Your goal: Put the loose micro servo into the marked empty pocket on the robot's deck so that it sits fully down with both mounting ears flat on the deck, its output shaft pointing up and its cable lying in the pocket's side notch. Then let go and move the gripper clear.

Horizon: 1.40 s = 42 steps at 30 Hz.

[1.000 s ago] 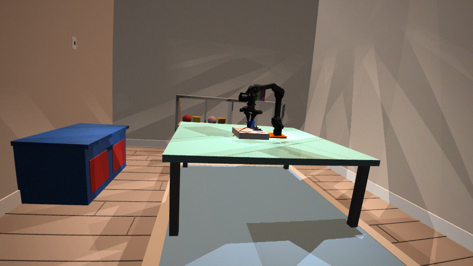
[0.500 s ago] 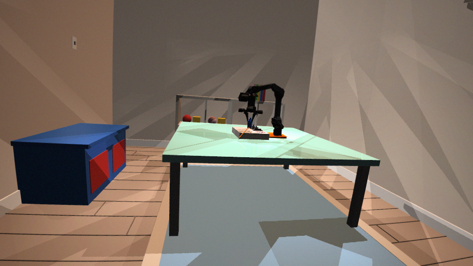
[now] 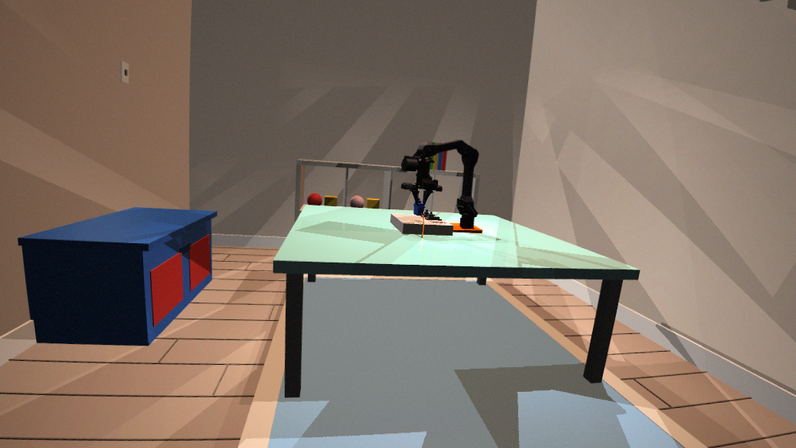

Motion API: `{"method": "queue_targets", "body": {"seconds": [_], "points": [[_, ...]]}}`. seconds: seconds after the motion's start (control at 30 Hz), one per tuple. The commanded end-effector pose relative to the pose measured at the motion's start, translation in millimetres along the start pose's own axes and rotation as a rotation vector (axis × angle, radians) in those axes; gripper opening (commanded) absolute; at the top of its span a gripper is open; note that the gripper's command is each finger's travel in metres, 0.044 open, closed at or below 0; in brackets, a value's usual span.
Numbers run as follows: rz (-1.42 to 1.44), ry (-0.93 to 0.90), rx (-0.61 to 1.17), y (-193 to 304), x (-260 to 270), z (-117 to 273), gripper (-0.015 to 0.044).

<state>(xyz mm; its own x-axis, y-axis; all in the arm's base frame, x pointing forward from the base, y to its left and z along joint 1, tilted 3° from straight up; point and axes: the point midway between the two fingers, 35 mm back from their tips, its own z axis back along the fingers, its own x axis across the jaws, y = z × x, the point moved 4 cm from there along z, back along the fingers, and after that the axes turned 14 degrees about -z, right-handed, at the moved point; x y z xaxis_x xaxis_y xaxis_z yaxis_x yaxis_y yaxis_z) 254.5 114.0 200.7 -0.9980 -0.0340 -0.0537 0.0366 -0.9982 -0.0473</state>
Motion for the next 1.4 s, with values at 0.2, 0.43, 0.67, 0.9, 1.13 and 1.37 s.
{"method": "queue_targets", "body": {"seconds": [0.2,0.43,0.67,0.9,1.13,1.37], "points": [[0.318,0.002,0.002,0.1,-0.3,0.3,0.0],[0.56,0.001,0.002,0.1,-0.2,0.3,0.0],[0.801,0.001,0.003,0.1,-0.2,0.2,0.0],[1.042,0.0,0.003,0.1,-0.2,0.2,0.0],[1.284,0.0,0.003,0.0,-0.2,0.2,0.0],[1.473,-0.001,0.003,0.0,-0.1,0.2,0.0]]}}
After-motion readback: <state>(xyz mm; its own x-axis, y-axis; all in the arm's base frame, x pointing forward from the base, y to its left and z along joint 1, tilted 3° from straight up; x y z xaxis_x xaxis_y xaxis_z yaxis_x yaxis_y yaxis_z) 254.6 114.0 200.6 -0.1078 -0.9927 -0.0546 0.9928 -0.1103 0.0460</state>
